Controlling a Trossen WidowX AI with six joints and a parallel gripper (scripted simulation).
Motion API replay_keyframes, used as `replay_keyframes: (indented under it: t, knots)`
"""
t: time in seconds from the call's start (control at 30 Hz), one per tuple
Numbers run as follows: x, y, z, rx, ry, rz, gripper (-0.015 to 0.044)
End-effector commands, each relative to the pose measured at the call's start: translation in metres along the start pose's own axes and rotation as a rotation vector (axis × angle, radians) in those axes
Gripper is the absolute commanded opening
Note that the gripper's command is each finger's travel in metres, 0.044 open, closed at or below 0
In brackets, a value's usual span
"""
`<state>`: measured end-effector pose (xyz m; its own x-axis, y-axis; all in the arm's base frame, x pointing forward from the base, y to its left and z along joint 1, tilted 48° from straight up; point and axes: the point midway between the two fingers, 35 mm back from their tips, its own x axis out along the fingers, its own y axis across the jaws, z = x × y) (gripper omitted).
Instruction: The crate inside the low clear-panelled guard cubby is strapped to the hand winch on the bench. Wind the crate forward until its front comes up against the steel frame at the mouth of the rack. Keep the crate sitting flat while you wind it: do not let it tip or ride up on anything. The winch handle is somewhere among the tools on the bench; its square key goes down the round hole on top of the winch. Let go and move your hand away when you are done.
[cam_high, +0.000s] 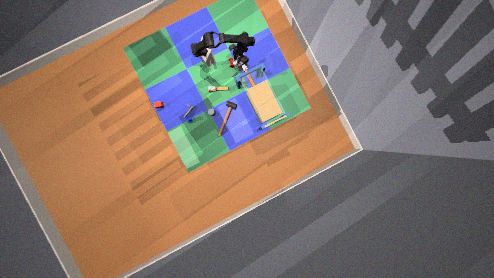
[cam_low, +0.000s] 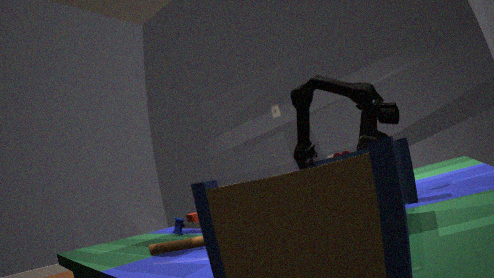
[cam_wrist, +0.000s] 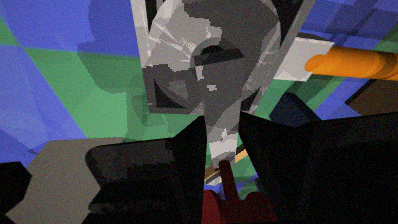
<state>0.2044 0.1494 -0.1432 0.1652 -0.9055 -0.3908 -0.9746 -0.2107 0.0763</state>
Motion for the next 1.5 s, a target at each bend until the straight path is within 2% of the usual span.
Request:
replay_keyframes:
  t: [0.0, 1.27, 1.47]
  knots:
    - [0.0032, 0.0005, 0.0027, 0.01, -0.003, 0.008, 0.0]
    - [0.0052, 0.0016, 0.0035, 0.053, 0.0, 0.024, 0.0]
    - [0.007, -0.0017, 0.004, -0.059, -0.007, -0.018, 0.0]
